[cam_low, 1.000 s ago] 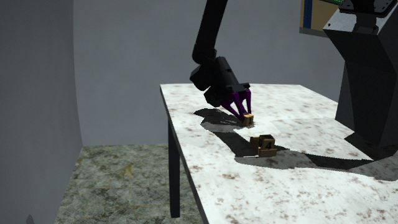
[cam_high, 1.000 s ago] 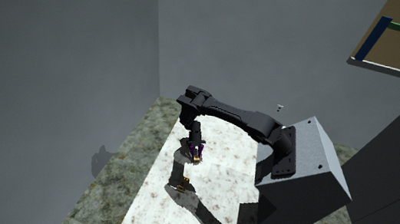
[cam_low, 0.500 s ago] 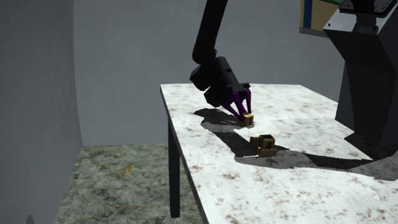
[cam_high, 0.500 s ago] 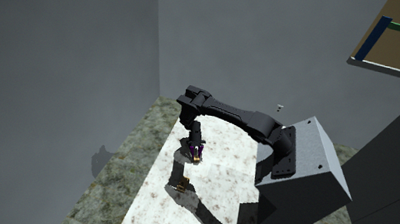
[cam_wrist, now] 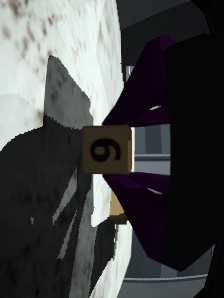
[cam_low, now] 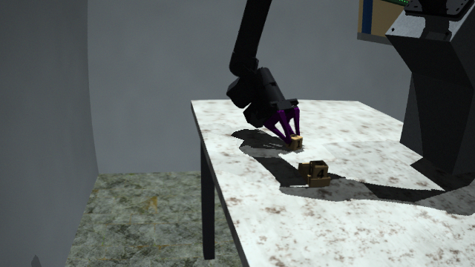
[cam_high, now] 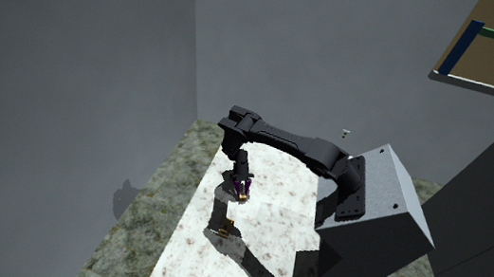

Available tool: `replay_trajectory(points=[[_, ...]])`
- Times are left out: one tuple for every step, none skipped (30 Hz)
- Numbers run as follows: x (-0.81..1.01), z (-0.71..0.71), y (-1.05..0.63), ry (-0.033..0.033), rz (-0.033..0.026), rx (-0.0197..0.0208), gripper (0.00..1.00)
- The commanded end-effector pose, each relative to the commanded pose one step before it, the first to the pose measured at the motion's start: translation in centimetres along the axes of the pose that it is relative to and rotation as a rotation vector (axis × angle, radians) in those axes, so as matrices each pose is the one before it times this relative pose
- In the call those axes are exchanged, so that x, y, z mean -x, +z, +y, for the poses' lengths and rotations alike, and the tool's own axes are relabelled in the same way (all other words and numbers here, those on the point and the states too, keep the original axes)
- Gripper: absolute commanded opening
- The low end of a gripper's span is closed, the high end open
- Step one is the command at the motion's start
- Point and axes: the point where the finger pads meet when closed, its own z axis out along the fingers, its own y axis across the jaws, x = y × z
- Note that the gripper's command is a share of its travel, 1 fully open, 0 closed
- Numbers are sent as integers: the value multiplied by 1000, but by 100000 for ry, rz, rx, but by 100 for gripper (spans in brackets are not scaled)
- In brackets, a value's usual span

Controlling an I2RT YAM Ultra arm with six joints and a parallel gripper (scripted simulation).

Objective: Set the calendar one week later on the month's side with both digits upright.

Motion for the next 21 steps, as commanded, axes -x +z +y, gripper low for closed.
replay_trajectory(points=[[110,210,-412,-243,-787,300,26],[0,0,0,0,0,0,26],[0,0,0,0,0,0,26],[0,0,0,0,0,0,26],[0,0,0,0,0,0,26],[0,0,0,0,0,0,26],[0,0,0,0,0,0,26],[0,0,0,0,0,0,26],[0,0,0,0,0,0,26],[0,0,0,0,0,0,26],[0,0,0,0,0,0,26],[0,0,0,0,0,0,26],[0,0,0,0,0,0,26],[0,0,0,0,0,0,26],[0,0,0,0,0,0,26],[0,0,0,0,0,0,26],[0,0,0,0,0,0,26],[0,0,0,0,0,0,26],[0,0,0,0,0,0,29],[0,0,0,0,0,0,29],[0,0,0,0,0,0,29]])
